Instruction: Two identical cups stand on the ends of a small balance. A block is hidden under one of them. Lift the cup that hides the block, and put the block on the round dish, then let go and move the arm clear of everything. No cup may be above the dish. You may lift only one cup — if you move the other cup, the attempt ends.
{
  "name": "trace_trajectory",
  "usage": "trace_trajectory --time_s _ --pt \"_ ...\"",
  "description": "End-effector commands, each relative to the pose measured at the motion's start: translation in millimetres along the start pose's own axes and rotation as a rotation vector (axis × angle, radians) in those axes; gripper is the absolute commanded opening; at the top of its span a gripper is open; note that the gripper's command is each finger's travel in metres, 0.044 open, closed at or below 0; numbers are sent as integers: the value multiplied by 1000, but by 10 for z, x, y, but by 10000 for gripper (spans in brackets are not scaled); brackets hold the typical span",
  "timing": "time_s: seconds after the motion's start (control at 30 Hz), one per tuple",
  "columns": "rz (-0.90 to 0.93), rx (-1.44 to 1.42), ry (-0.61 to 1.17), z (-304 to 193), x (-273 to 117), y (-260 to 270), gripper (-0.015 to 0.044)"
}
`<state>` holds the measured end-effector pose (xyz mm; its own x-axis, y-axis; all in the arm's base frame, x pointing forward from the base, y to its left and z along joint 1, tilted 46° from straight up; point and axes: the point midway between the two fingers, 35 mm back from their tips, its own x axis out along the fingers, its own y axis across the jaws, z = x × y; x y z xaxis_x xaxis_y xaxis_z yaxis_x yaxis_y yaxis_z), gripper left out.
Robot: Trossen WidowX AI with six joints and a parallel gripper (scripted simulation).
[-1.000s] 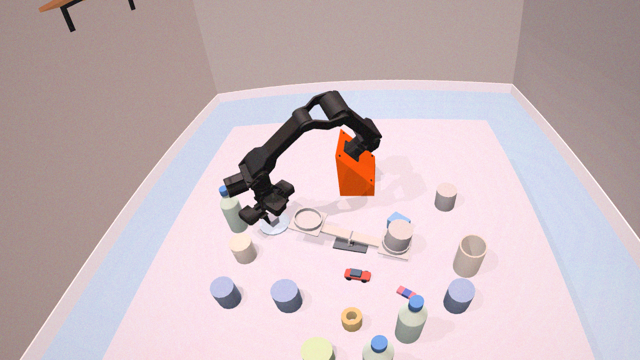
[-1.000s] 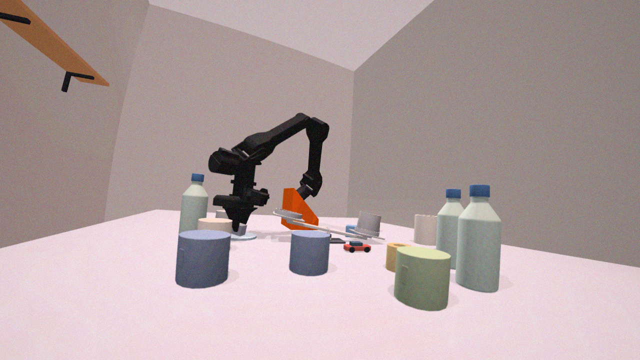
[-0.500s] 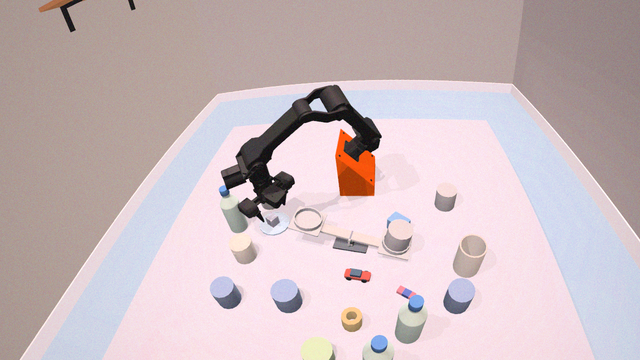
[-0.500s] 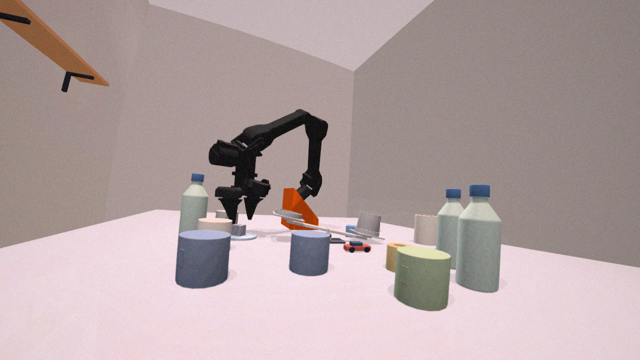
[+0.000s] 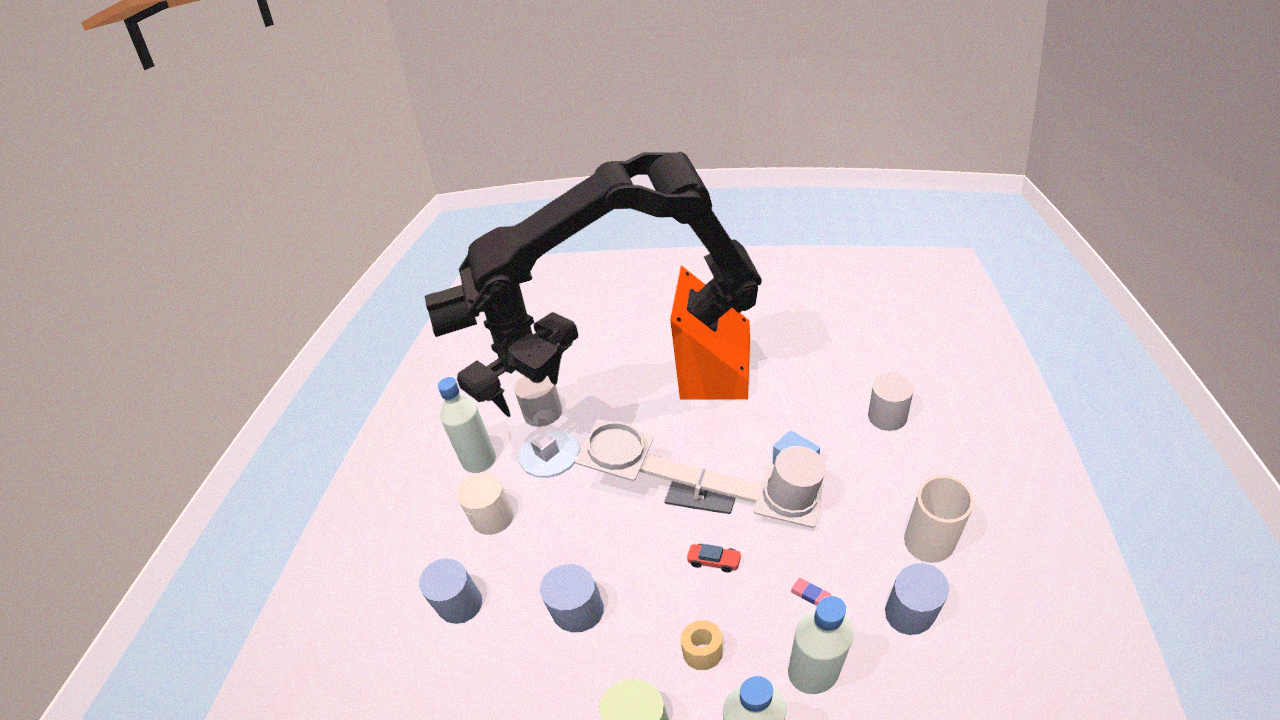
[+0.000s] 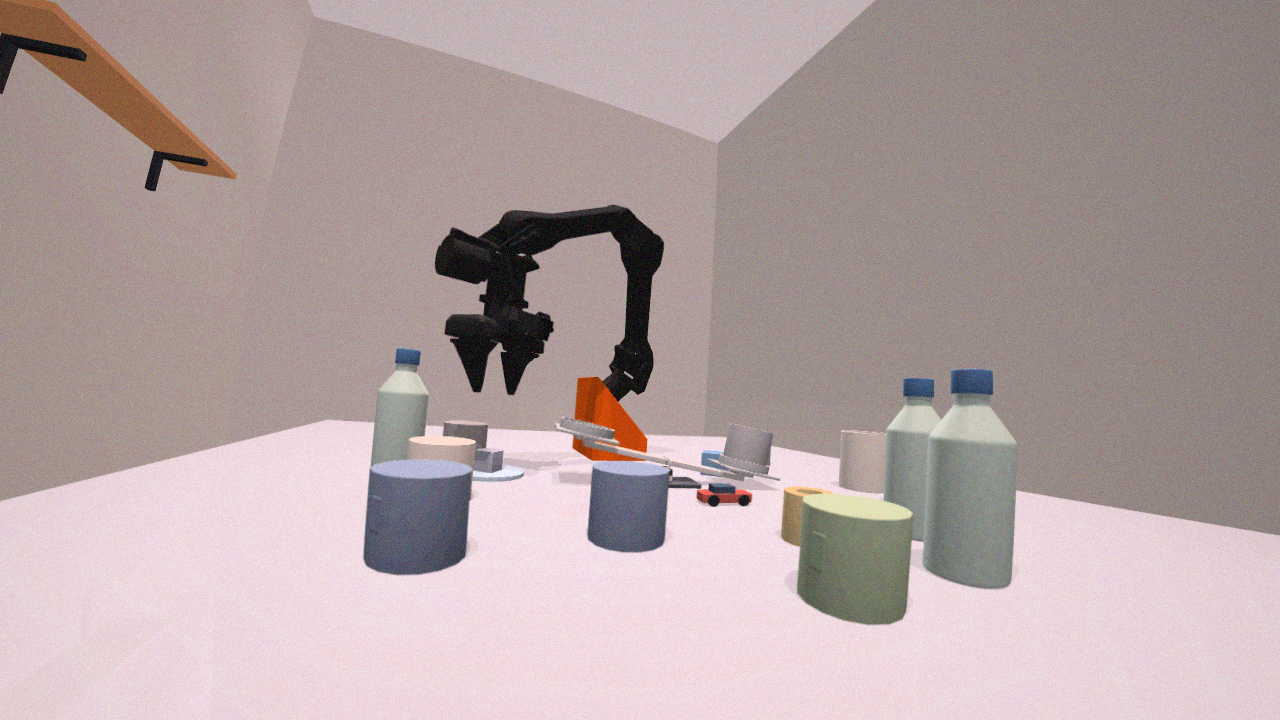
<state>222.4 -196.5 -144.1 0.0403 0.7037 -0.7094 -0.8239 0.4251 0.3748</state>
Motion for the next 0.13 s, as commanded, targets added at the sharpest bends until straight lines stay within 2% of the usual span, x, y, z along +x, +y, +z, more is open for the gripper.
trace_trajectory --time_s 0.0,0.1 --pt "6 -9 7 13 -12 3 440" --pt "6 -9 7 13 -12 3 440"
